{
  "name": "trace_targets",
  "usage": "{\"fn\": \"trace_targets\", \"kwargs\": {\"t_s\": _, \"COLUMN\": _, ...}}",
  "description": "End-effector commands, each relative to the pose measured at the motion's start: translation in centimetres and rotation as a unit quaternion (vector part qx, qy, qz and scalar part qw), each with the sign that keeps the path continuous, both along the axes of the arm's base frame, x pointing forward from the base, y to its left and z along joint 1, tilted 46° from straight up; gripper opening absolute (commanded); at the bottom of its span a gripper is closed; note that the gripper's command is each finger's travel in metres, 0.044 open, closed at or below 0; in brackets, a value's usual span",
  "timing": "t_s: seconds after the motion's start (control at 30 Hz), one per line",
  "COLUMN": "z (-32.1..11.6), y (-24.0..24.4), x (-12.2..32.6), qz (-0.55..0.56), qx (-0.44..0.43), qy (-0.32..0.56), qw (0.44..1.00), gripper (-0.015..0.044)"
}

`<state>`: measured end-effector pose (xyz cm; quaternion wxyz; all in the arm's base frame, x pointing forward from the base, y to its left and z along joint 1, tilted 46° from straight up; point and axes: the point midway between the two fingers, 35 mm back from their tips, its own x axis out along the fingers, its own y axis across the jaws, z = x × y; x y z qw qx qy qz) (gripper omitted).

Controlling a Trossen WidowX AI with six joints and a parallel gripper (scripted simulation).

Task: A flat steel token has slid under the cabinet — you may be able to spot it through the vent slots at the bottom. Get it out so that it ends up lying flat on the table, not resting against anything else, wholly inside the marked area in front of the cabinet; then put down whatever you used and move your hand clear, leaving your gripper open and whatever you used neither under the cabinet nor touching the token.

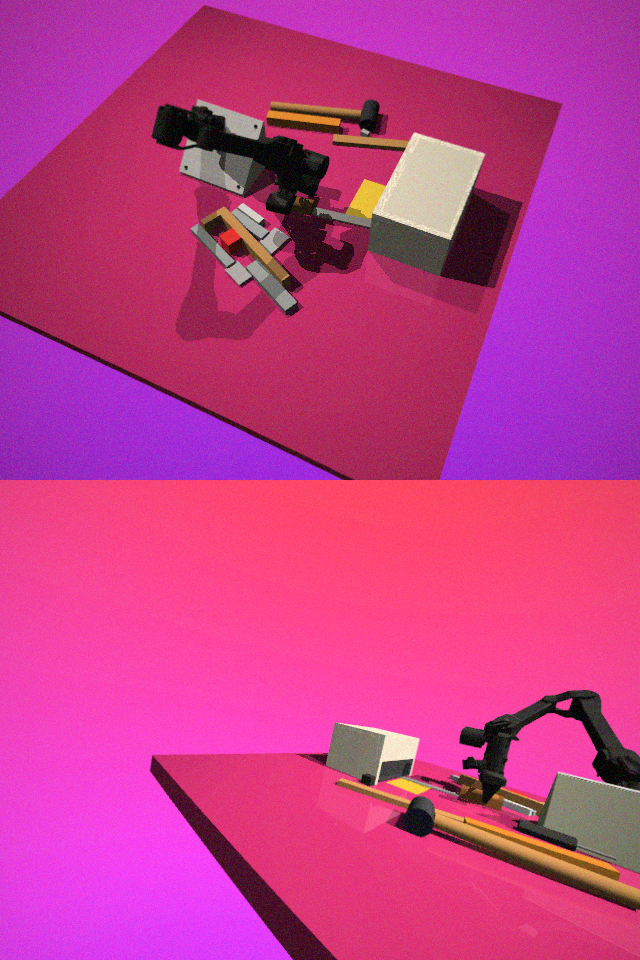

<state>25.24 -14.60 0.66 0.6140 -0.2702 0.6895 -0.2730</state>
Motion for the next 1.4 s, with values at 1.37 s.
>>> {"fn": "trace_targets", "kwargs": {"t_s": 1.37, "z": -0.3, "y": -0.3, "x": 5.1, "qz": -0.002, "qx": -0.001, "qy": -0.004, "qw": 1.000, "gripper": 0.0000}}
